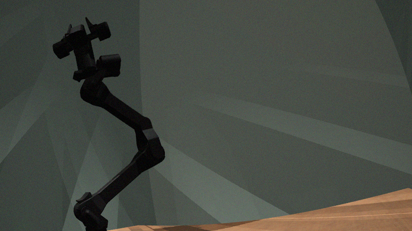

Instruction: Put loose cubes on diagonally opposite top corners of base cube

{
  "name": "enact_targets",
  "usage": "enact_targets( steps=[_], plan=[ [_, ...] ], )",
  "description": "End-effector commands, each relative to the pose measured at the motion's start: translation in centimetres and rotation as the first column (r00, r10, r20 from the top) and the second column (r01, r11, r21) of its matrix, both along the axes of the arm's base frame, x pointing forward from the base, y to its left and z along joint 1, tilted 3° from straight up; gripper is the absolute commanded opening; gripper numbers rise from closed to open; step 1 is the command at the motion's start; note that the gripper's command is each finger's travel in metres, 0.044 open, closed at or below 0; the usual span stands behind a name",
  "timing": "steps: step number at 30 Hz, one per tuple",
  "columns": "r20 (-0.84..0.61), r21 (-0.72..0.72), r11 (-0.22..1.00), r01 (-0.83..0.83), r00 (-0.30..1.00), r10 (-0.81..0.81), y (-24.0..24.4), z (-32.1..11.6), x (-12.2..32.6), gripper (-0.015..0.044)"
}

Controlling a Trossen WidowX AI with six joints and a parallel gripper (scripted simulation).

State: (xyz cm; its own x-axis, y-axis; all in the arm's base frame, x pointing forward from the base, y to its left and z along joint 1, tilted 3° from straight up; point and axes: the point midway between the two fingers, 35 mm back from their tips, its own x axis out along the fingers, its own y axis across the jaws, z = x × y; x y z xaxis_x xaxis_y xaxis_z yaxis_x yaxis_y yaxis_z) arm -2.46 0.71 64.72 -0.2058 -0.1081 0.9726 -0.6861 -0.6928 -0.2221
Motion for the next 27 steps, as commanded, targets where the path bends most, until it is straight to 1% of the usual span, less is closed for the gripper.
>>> enact_targets(
  steps=[1,4,7,11,14,17,20,23,27],
  plan=[
    [0.066,0.110,0.960,-0.257,0.966,0.251,-5.3,-0.4,-0.7,0.0265],
    [0.139,0.170,0.883,-0.437,0.898,0.418,-8.8,-1.0,-0.6,0.0265],
    [0.227,0.214,0.771,-0.599,0.798,0.558,-12.3,-2.0,0.1,0.0265],
    [0.360,0.244,0.581,-0.777,0.628,0.690,-16.5,-3.6,1.8,0.0265],
    [0.466,0.242,0.418,-0.876,0.483,0.742,-19.4,-5.1,3.6,0.0265],
    [0.571,0.218,0.251,-0.943,0.332,0.751,-21.9,-6.8,5.7,0.0265],
    [0.670,0.173,0.087,-0.981,0.183,0.720,-23.9,-8.6,8.0,0.0265],
    [0.759,0.111,-0.064,-0.992,0.043,0.650,-25.6,-10.6,10.6,0.0265],
    [0.855,0.006,-0.236,-0.972,-0.118,0.505,-27.1,-13.6,14.3,0.0265]
  ],
)
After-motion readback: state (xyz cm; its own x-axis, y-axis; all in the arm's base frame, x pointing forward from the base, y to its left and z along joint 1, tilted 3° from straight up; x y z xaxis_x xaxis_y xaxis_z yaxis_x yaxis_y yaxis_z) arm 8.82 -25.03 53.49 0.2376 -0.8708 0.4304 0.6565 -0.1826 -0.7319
